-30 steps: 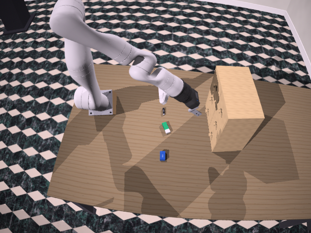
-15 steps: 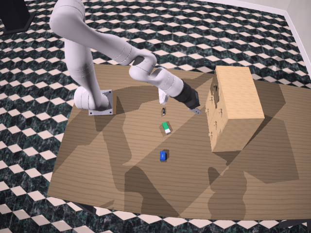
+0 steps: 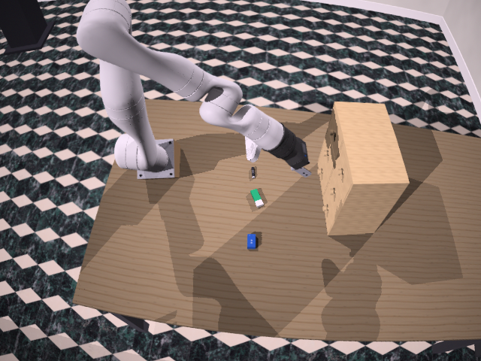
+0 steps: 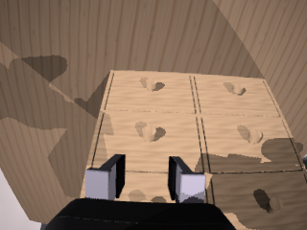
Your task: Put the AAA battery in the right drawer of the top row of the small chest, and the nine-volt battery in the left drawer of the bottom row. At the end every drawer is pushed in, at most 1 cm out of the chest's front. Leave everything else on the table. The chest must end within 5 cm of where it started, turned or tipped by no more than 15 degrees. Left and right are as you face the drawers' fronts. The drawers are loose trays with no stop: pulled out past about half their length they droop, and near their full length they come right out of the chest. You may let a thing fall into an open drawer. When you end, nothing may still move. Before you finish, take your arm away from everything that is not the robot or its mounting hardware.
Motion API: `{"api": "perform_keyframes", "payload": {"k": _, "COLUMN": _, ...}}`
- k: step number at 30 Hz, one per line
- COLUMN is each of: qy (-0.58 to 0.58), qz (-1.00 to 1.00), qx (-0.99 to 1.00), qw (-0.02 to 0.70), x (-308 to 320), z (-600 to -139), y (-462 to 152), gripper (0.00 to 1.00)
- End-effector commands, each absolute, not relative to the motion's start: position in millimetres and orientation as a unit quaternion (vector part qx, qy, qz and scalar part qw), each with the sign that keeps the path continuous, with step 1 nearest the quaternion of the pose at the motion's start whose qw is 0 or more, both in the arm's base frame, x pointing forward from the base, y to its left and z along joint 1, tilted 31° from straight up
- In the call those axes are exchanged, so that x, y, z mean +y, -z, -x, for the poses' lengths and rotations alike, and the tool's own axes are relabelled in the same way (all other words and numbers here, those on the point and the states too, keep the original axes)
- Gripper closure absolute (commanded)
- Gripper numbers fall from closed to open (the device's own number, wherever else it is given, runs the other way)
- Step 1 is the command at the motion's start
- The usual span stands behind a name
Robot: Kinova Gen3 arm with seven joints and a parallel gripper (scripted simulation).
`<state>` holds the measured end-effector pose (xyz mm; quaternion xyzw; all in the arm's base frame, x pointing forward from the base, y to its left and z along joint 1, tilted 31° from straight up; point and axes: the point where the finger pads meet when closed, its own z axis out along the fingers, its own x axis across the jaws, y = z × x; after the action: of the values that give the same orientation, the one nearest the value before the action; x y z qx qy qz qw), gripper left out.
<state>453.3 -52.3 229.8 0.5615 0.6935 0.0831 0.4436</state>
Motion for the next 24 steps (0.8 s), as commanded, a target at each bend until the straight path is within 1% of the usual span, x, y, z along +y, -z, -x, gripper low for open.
{"api": "perform_keyframes", "payload": {"k": 1, "qy": -0.084, "qz": -0.561, "qx": 0.694, "qw": 0.444, "x": -51.9, "z": -453.8, "y": -230.2, "gripper": 0.33}}
{"api": "perform_keyframes", "payload": {"k": 10, "qy": -0.084, "qz": -0.561, "qx": 0.694, "qw": 0.444, "x": -53.0, "z": -459.7, "y": -228.7, "gripper": 0.33}}
{"api": "perform_keyframes", "payload": {"k": 24, "qy": -0.084, "qz": -0.561, "qx": 0.694, "qw": 0.444, "x": -59.1, "z": -494.0, "y": -220.3, "gripper": 0.33}}
